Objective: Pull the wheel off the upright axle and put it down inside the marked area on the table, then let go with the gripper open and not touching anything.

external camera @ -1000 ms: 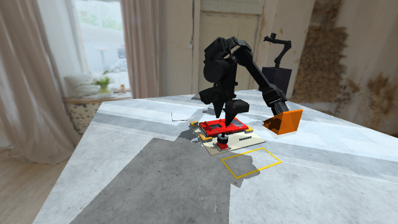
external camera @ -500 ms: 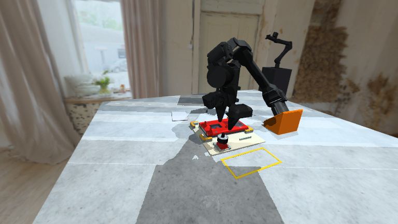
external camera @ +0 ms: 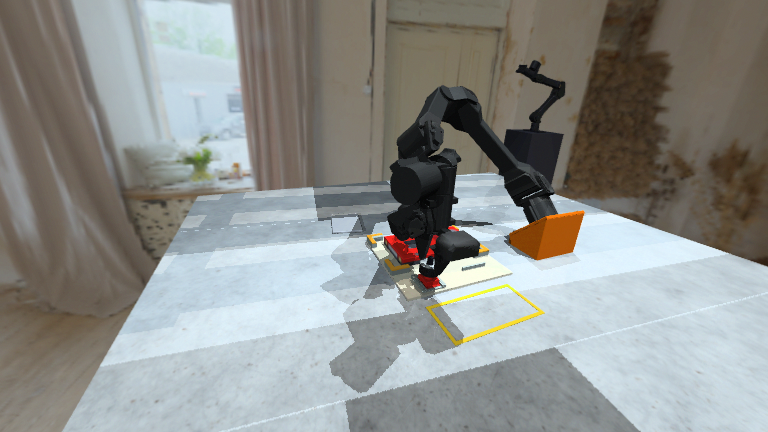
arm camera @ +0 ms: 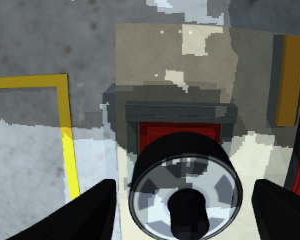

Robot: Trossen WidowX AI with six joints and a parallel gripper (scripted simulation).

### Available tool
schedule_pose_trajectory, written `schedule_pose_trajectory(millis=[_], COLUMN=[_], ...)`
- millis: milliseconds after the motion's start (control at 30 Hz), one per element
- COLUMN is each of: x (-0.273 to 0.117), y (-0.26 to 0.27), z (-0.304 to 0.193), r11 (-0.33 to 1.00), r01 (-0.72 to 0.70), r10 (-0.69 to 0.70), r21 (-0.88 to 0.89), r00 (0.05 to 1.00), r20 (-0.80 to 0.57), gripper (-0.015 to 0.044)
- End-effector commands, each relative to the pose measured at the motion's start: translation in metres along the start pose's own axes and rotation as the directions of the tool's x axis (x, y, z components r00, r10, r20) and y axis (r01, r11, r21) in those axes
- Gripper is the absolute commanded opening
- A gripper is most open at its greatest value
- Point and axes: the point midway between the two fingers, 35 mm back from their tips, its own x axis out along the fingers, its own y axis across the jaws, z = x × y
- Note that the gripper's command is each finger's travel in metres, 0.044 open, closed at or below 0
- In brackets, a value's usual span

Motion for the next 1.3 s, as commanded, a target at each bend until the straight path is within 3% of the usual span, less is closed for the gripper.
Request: schedule_pose_trajectory(millis=[0,233,433,1267], x=[-0.0001,-0.0001,-0.0013,-0.0095], y=[-0.0003,-0.0003,-0.0003,0.0], z=[-0.0004,-0.0004,-0.0003,0.0], r11=[1.0,1.0,1.0,1.0], r01=[0.0,0.0,0.0,0.0], r10=[0.0,0.0,0.0,0.0], r21=[0.001,0.001,0.0,-0.002], r00=[1.0,1.0,1.0,1.0], r20=[-0.003,-0.003,-0.002,-0.001], gripper=[0.0188,0.0142,0.0,0.0])
